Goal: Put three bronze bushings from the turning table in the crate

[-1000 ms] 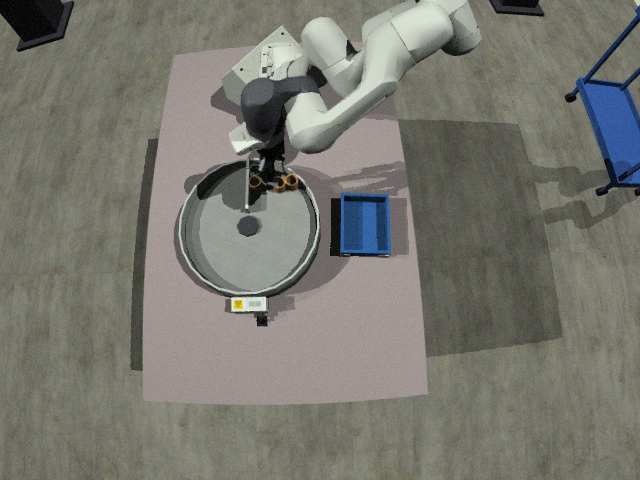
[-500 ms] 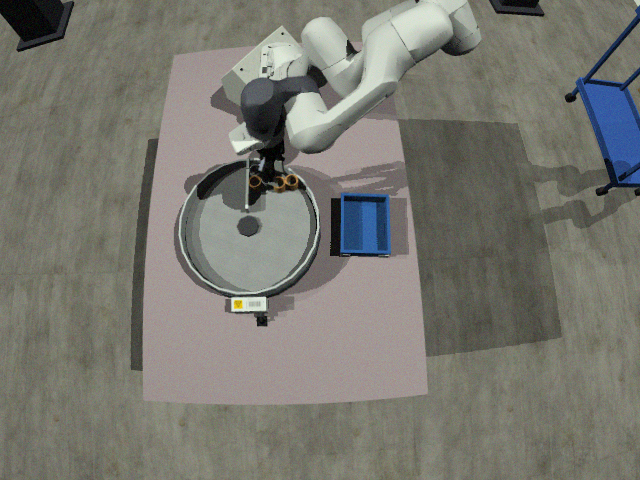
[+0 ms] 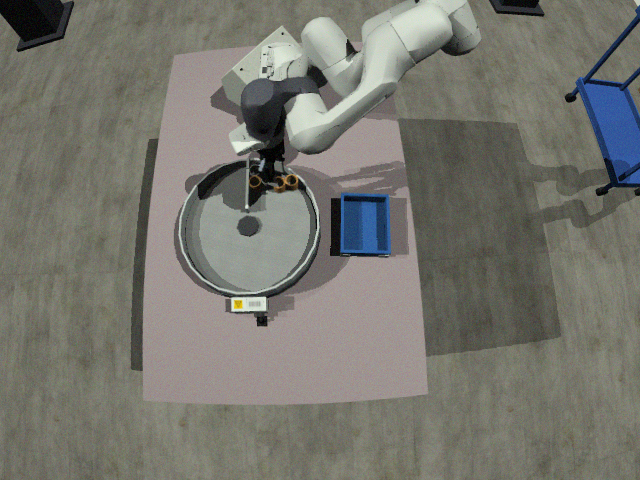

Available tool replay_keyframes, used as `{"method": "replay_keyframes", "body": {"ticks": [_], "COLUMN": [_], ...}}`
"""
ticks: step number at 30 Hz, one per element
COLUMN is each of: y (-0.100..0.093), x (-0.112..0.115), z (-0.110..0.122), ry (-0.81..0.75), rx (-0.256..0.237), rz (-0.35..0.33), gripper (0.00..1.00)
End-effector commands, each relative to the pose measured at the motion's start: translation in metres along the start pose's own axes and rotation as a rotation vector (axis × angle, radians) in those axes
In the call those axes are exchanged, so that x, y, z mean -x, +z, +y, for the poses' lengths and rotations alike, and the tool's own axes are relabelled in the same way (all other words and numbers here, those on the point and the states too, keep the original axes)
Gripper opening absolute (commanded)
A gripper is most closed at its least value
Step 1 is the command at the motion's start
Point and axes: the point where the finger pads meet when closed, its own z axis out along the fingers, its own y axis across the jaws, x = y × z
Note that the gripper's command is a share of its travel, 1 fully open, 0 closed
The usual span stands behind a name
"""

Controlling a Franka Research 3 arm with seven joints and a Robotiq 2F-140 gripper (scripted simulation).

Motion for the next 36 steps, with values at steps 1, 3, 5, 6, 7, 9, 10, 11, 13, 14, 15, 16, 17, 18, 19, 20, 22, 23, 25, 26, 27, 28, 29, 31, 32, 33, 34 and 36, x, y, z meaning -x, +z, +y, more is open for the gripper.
{"method": "replay_keyframes", "body": {"ticks": [1,3,5,6,7,9,10,11,13,14,15,16,17,18,19,20,22,23,25,26,27,28,29,31,32,33,34,36], "y": [0.011,0.02,0.023,0.023,0.023,0.023,0.023,0.023,0.023,0.023,0.023,0.023,0.023,0.023,0.023,0.023,0.023,0.023,0.023,0.023,0.023,0.023,0.023,0.023,0.023,0.023,0.023,0.023], "x": [-0.001,-0.001,-0.001,-0.001,-0.001,-0.001,-0.001,-0.001,-0.001,-0.001,-0.001,-0.001,-0.001,-0.001,-0.001,-0.001,-0.001,-0.001,-0.001,-0.001,-0.001,-0.001,-0.001,-0.001,-0.001,-0.001,-0.001,-0.001], "z": [0.001,0.001,0.001,0.001,0.001,0.001,0.001,0.001,0.001,0.001,0.001,0.001,0.001,0.001,0.001,0.001,0.001,0.001,0.001,0.001,0.001,0.001,0.001,0.001,0.001,0.001,0.001,0.001], "ry": [-0.004,-0.004,-0.004,-0.004,-0.004,-0.004,-0.004,-0.004,-0.004,-0.004,-0.004,-0.004,-0.004,-0.004,-0.004,-0.004,-0.004,-0.004,-0.004,-0.004,-0.004,-0.004,-0.004,-0.004,-0.004,-0.004,-0.004,-0.004], "rx": [0.0,0.0,0.0,0.0,0.0,0.0,0.0,0.0,0.0,0.0,0.0,0.0,0.0,0.0,0.0,0.0,0.0,0.0,0.0,0.0,0.0,0.0,0.0,0.0,0.0,0.0,0.0,0.0], "rz": [0.003,0.003,0.003,0.003,0.003,0.003,0.003,0.003,0.003,0.003,0.003,0.003,0.003,0.003,0.003,0.003,0.003,0.003,0.003,0.003,0.003,0.003,0.003,0.003,0.003,0.003,0.003,0.003], "gripper": [0.28,0.28,0.28,0.28,0.28,0.28,0.28,0.28,0.28,0.28,0.28,0.28,0.28,0.28,0.28,0.28,0.28,0.28,0.28,0.28,0.28,0.28,0.28,0.28,0.28,0.28,0.28,0.28]}}
